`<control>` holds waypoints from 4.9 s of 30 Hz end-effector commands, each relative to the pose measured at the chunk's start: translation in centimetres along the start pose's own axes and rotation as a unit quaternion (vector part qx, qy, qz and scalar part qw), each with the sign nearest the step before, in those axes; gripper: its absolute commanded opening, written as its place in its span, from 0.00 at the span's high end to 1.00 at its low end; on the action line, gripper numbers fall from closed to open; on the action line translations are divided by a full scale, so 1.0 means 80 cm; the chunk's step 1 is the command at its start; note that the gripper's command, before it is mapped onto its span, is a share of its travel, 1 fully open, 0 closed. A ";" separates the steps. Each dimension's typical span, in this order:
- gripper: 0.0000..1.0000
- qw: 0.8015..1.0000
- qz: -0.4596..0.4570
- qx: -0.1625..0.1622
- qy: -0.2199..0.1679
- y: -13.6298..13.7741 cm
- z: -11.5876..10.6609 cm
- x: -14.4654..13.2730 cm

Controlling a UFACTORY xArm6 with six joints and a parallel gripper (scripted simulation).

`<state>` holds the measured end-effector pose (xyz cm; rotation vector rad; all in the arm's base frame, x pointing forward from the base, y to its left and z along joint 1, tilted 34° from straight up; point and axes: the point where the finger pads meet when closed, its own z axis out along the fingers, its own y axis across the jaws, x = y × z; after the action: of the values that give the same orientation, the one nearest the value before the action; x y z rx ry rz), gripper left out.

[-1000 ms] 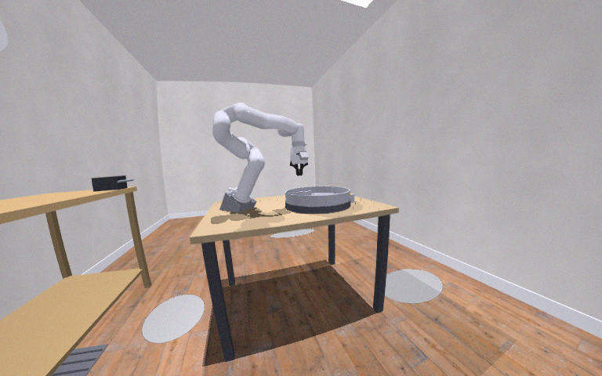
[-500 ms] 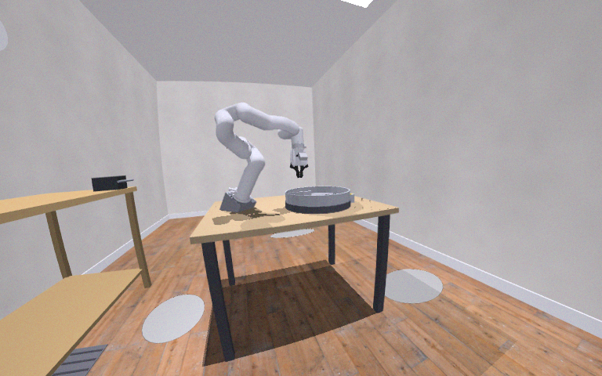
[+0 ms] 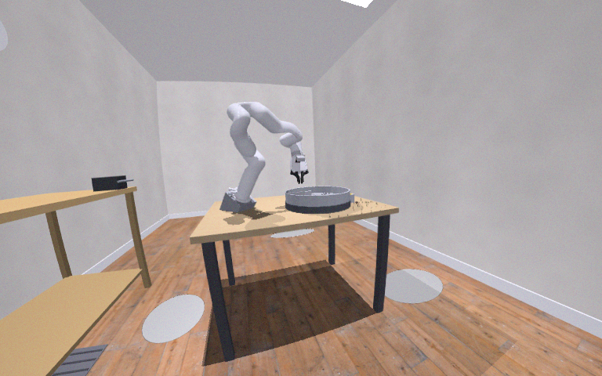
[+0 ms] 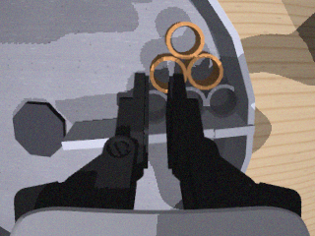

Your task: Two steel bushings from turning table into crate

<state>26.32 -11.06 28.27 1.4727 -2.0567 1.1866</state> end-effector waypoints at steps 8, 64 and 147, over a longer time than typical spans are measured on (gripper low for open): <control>0.90 0.993 0.031 -0.014 0.112 -0.002 0.026 -0.008; 0.90 0.991 0.035 -0.022 0.124 -0.003 0.055 -0.025; 1.00 0.991 0.035 -0.022 0.124 -0.003 0.095 -0.044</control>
<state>29.28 -14.95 21.39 1.1757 -1.9632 1.2701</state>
